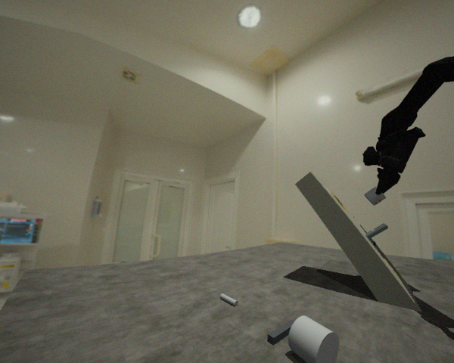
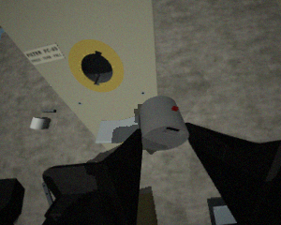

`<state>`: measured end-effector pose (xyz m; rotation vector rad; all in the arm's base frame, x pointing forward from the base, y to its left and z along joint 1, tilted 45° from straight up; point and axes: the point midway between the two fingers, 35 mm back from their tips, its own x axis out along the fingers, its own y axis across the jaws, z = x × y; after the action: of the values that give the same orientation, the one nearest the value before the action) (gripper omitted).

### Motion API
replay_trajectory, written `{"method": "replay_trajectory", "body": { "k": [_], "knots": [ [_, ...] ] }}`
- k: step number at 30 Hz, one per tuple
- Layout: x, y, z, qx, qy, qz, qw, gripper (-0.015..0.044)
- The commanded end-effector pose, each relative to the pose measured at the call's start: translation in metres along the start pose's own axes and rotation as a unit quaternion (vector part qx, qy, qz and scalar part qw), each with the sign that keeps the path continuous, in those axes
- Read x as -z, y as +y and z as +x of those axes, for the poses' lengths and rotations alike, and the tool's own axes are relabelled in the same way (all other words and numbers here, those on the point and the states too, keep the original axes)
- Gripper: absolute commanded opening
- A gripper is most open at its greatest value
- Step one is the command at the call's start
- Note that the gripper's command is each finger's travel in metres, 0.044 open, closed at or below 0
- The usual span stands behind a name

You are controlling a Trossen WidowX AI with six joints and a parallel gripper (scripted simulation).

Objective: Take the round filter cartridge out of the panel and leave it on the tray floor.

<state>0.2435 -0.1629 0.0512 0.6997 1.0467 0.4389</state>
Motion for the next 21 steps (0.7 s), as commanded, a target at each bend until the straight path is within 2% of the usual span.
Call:
{"method": "replay_trajectory", "body": {
  "k": [1,4,11,21],
  "knots": [
    [0.0,-0.018,0.0,0.005,-0.004,-0.004,1.0,0.0],
    [0.003,-0.013,0.0,0.007,0.002,0.013,1.0,0.0],
    [0.027,-0.06,-0.016,0.083,0.018,0.142,0.986,0.0],
    [0.071,-0.123,-0.046,0.197,0.013,0.335,0.921,0.0]
  ]
}}
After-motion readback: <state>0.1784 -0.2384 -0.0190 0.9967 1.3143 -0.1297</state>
